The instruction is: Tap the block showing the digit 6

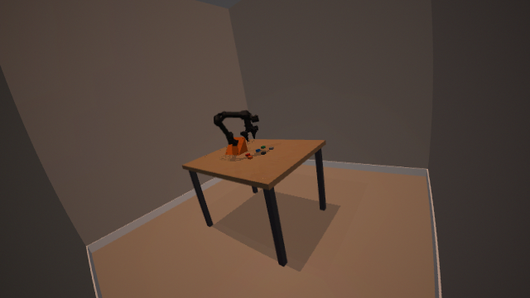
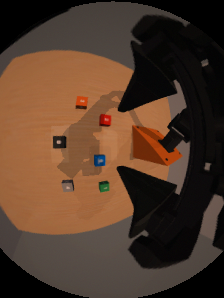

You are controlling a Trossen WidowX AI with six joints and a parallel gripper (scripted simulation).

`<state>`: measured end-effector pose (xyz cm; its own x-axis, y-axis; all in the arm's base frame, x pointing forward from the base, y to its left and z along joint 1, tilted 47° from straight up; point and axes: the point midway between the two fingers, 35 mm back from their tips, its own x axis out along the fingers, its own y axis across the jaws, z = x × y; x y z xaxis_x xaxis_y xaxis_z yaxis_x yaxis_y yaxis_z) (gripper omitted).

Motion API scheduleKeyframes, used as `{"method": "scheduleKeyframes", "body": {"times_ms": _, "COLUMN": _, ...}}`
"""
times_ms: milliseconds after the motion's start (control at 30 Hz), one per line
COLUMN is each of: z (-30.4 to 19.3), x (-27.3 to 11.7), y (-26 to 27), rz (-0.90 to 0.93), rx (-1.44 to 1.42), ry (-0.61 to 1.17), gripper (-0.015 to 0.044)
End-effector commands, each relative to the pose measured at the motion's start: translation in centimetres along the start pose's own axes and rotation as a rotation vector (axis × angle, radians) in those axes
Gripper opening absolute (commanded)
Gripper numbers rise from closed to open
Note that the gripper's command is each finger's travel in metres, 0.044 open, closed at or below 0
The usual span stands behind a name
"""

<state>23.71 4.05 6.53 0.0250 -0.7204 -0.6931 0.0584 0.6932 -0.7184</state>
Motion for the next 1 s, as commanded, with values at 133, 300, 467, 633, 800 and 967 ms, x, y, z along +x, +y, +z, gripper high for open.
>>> {"method": "scheduleKeyframes", "body": {"times_ms": 133, "z": -0.1, "x": 0.2, "y": 5.7, "rz": 0.002, "rx": 0.008, "ry": 0.002, "gripper": 0.0400}}
{"method": "scheduleKeyframes", "body": {"times_ms": 300, "z": -0.1, "x": 0.2, "y": 5.7, "rz": 0.002, "rx": 0.008, "ry": 0.002, "gripper": 0.0400}}
{"method": "scheduleKeyframes", "body": {"times_ms": 467, "z": -0.1, "x": 0.2, "y": 5.7, "rz": 0.002, "rx": 0.008, "ry": 0.002, "gripper": 0.0400}}
{"method": "scheduleKeyframes", "body": {"times_ms": 633, "z": -0.1, "x": 0.2, "y": 5.7, "rz": 0.002, "rx": 0.008, "ry": 0.002, "gripper": 0.0400}}
{"method": "scheduleKeyframes", "body": {"times_ms": 800, "z": -0.1, "x": 0.2, "y": 5.7, "rz": 0.002, "rx": 0.008, "ry": 0.002, "gripper": 0.0400}}
{"method": "scheduleKeyframes", "body": {"times_ms": 967, "z": 0.2, "x": 4.3, "y": 5.9, "rz": 0.004, "rx": 0.007, "ry": 0.000, "gripper": 0.0295}}
